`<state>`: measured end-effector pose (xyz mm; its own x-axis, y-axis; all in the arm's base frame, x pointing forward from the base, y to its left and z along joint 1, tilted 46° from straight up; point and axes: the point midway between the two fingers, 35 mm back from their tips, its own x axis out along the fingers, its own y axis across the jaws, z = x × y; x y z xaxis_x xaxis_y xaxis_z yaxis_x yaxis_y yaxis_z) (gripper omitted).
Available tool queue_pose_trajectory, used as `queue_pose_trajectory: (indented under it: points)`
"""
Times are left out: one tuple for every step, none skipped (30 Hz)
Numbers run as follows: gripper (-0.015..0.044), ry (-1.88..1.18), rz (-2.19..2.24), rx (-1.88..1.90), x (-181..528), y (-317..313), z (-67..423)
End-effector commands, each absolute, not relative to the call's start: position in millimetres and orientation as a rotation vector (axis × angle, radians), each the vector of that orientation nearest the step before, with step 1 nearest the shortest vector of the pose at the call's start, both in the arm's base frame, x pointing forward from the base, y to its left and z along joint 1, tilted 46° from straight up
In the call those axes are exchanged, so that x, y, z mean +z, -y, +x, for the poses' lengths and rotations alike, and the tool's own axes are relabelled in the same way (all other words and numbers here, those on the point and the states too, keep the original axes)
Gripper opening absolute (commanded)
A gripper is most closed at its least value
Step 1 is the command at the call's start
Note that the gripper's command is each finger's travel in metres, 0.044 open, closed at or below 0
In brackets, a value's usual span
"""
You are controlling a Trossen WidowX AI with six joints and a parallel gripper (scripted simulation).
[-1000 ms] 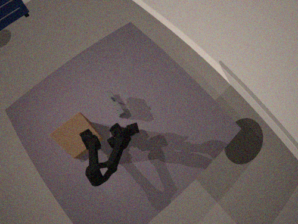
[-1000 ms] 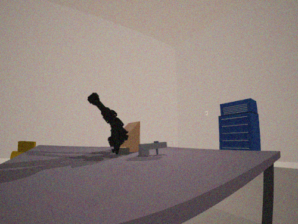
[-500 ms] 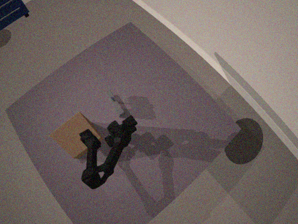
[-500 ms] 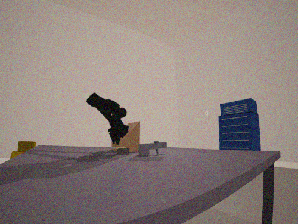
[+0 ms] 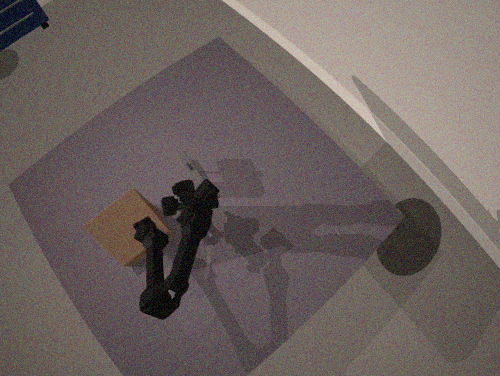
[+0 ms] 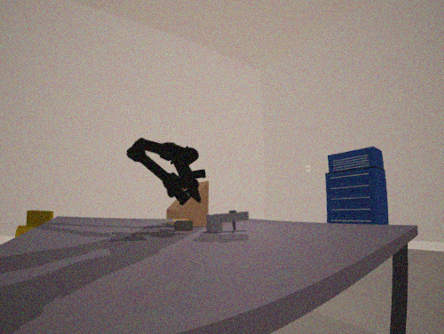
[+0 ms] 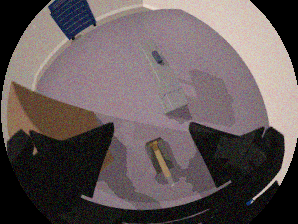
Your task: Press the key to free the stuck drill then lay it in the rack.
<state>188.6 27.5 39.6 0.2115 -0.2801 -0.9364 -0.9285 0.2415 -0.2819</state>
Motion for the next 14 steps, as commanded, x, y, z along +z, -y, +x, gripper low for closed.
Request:
queue_pose_trajectory:
  points:
    - [0.0440, -1.247, -0.901, 0.766, 26.1, -89.6, 167.9]
    - [0.0440, -1.245, -0.803, 0.793, 24.7, -105.2, 160.6]
    - [0.0440, -1.251, -0.706, 0.821, 24.1, -120.3, 152.4]
    - [0.0440, -1.263, -0.610, 0.851, 24.2, -134.8, 143.3]
    - [0.0440, -1.281, -0.515, 0.881, 25.0, -148.6, 133.2]
    - [0.0440, -1.304, -0.432, 0.908, 26.3, -160.2, 123.5]
    - [0.0440, -1.329, -0.359, 0.933, 28.0, -170.1, 114.1]
    - [0.0440, -1.358, -0.287, 0.957, 30.1, -179.4, 104.2]
    - [0.0440, -1.392, -0.218, 0.981, 32.6, -188.0, 94.0]
    - [0.0440, -1.430, -0.151, 1.004, 35.5, -195.9, 83.3]
    - [0.0440, -1.472, -0.086, 1.026, 38.8, -203.0, 72.2]
    - [0.0440, -1.519, -0.024, 1.047, 42.4, -209.3, 61.0]
    - [0.0440, -1.571, 0.036, 1.066, 46.4, -214.9, 49.3]
    - [0.0440, -1.627, 0.092, 1.084, 50.8, -219.6, 37.4]
